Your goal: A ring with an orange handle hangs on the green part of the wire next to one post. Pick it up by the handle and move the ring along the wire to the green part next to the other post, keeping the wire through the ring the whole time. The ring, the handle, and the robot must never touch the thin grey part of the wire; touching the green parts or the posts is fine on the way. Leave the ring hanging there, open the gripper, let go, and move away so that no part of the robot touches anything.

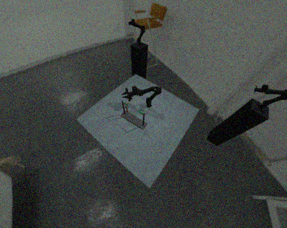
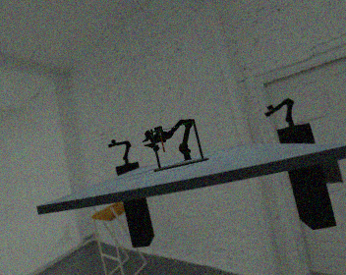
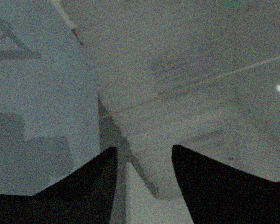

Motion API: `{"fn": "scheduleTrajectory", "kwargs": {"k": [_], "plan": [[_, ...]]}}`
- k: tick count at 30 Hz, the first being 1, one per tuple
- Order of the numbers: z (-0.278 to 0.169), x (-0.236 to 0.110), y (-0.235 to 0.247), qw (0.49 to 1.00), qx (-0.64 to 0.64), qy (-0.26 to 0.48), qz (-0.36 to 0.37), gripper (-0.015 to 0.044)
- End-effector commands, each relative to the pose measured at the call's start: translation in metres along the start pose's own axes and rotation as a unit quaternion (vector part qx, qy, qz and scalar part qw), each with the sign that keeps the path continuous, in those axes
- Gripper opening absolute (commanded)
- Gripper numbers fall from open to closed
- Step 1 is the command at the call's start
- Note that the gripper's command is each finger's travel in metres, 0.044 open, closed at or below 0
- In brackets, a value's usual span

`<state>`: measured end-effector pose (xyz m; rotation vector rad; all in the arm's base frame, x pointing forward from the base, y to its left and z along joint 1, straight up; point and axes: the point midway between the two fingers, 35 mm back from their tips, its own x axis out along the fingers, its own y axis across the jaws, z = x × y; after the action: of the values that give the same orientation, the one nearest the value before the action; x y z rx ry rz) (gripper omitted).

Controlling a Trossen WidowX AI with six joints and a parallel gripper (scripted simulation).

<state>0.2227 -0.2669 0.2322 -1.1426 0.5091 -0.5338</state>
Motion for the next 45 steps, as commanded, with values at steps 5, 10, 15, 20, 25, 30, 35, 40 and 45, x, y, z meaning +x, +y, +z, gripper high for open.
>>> {"fn": "scheduleTrajectory", "kwargs": {"k": [5, 10, 15, 20, 25, 30, 35, 40, 45], "plan": [[0.010, 0.004, 0.070, 0.979, 0.153, -0.116, 0.063, 0.0160], [0.023, -0.009, 0.111, 0.944, 0.249, -0.181, 0.120, 0.0160], [0.040, -0.035, 0.146, 0.893, 0.337, -0.232, 0.189, 0.0160], [0.057, -0.068, 0.173, 0.829, 0.412, -0.269, 0.264, 0.0160], [0.060, -0.073, 0.176, 0.820, 0.422, -0.273, 0.275, 0.0160], [0.069, -0.065, 0.169, 0.811, 0.440, -0.269, 0.276, 0.0160], [0.089, -0.053, 0.152, 0.788, 0.481, -0.265, 0.277, 0.0160], [0.105, -0.049, 0.137, 0.768, 0.512, -0.265, 0.278, 0.0160], [0.107, -0.048, 0.137, 0.768, 0.513, -0.265, 0.277, 0.0160]]}}
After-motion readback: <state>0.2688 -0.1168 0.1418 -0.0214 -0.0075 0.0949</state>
